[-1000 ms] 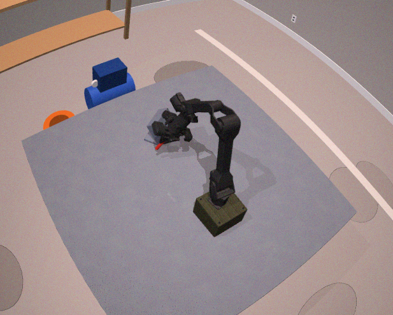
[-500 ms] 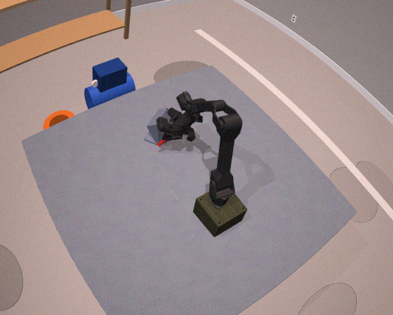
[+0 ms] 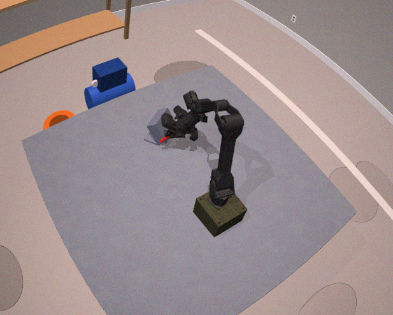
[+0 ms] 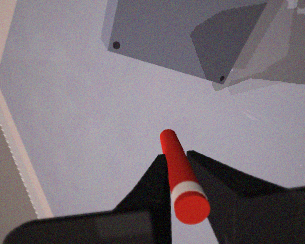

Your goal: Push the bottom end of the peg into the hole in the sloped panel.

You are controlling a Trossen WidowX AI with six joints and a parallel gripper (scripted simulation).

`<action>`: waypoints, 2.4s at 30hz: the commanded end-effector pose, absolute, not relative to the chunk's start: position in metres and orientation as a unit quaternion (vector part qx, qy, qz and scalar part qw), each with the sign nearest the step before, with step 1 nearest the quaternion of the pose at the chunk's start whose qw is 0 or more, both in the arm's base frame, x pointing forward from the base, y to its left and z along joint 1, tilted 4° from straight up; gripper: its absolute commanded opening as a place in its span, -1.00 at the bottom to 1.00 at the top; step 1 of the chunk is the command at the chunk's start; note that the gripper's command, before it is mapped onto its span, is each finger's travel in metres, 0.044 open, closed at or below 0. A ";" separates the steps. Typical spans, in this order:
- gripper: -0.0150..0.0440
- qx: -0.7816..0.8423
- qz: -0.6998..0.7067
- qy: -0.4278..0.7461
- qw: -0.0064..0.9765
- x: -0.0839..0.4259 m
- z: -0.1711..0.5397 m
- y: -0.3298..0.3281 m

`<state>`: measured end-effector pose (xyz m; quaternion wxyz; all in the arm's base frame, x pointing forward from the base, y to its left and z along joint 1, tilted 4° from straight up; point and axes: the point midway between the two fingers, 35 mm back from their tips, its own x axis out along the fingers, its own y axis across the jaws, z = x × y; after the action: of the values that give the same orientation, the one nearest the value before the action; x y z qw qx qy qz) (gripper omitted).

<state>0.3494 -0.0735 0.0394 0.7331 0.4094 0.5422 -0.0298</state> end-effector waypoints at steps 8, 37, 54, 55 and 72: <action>-0.49 0.446 -0.039 0.518 0.729 0.349 0.041 -0.089; -0.49 0.522 -0.059 0.454 0.720 0.343 0.046 -0.131; -0.49 0.562 -0.068 0.414 0.713 0.337 0.051 -0.156; -0.49 0.564 -0.069 0.411 0.713 0.336 0.051 -0.157; -0.49 0.598 -0.076 0.372 0.706 0.328 0.055 -0.180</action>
<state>0.3296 -0.1767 0.0548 0.7090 0.5900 0.3790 -0.0751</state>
